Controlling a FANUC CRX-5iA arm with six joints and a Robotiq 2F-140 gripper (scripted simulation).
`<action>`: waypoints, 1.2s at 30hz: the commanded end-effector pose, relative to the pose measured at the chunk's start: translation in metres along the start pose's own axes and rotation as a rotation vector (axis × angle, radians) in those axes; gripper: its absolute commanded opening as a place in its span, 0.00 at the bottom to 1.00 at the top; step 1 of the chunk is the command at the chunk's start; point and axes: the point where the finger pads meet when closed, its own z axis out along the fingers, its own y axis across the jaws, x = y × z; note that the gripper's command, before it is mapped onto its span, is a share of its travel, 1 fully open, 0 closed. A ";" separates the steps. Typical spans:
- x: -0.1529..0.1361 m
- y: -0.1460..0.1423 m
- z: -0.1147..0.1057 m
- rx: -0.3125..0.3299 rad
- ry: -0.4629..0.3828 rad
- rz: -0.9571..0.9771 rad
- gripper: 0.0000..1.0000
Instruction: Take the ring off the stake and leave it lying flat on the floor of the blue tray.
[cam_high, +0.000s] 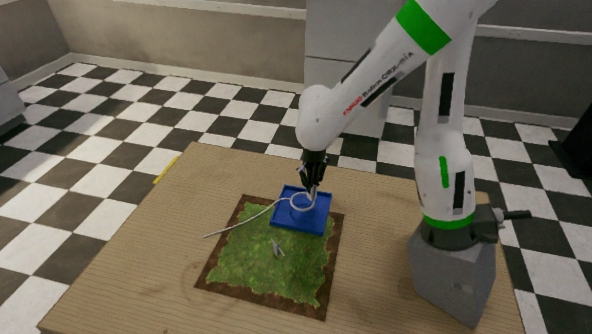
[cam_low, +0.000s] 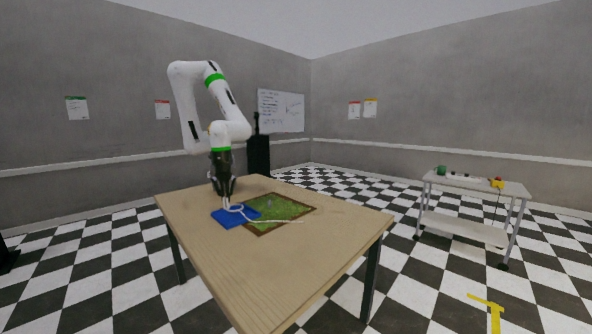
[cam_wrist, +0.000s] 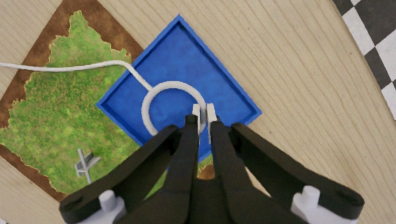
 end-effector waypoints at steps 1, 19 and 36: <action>0.001 0.000 0.003 0.000 0.001 0.000 0.10; 0.001 0.000 0.026 0.000 0.001 0.000 0.10; 0.001 0.000 0.037 0.000 0.001 0.000 0.10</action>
